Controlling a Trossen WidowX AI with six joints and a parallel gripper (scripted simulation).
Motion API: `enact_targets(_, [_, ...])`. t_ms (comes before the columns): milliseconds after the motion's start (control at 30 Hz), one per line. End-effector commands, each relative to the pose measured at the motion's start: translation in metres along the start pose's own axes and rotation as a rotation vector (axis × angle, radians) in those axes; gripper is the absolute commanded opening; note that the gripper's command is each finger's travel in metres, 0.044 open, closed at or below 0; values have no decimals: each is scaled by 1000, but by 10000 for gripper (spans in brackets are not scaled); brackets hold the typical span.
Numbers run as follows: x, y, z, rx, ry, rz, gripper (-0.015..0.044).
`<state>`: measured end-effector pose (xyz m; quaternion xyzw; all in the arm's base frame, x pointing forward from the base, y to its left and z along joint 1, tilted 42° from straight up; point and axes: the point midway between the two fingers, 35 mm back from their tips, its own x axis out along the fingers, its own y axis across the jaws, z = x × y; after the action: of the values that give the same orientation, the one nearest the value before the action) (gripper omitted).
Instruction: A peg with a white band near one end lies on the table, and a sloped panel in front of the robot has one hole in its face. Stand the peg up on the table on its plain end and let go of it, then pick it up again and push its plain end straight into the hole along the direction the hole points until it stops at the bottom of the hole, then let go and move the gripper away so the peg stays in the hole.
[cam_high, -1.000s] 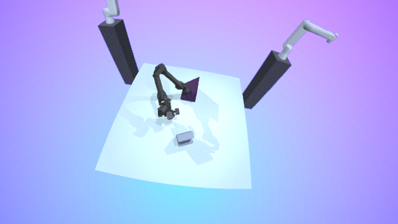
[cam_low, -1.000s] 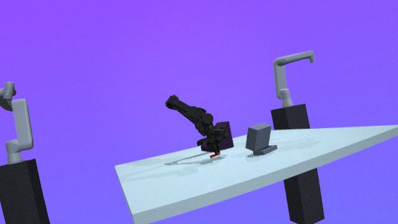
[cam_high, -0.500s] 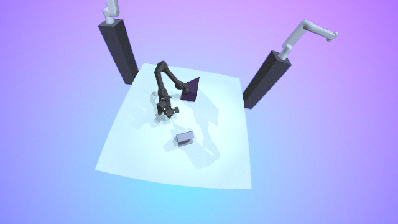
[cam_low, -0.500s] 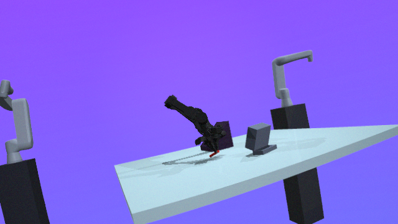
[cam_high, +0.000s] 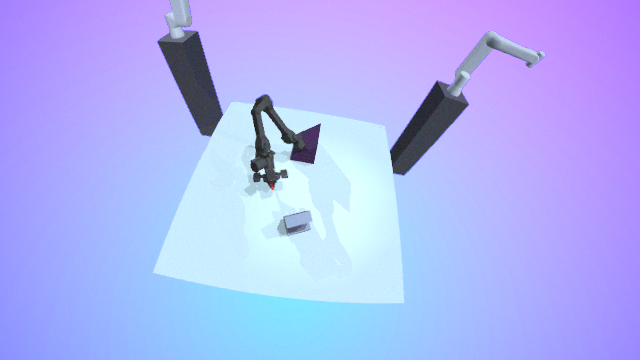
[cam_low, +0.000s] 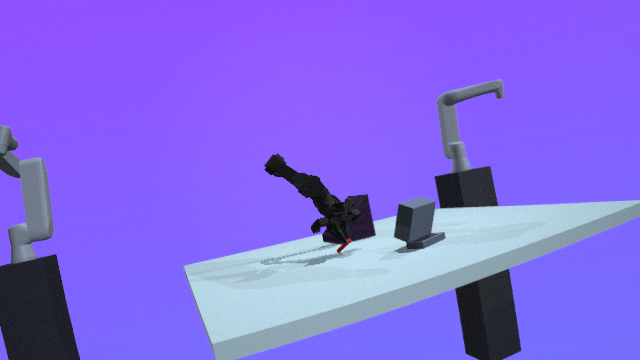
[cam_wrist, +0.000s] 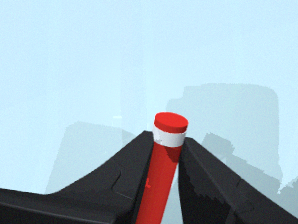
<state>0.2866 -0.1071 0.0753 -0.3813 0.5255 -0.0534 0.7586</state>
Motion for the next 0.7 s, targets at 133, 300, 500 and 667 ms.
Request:
enact_targets(133, [-5,0,-3,-3,-68,-2,49])
enact_targets(300, [-8,0,-5,-4,-111,-2,49])
enact_targets(500, [-11,0,-7,-4,-163,-2,49])
enact_targets(667, [-14,0,-9,-5,-206,-2,49])
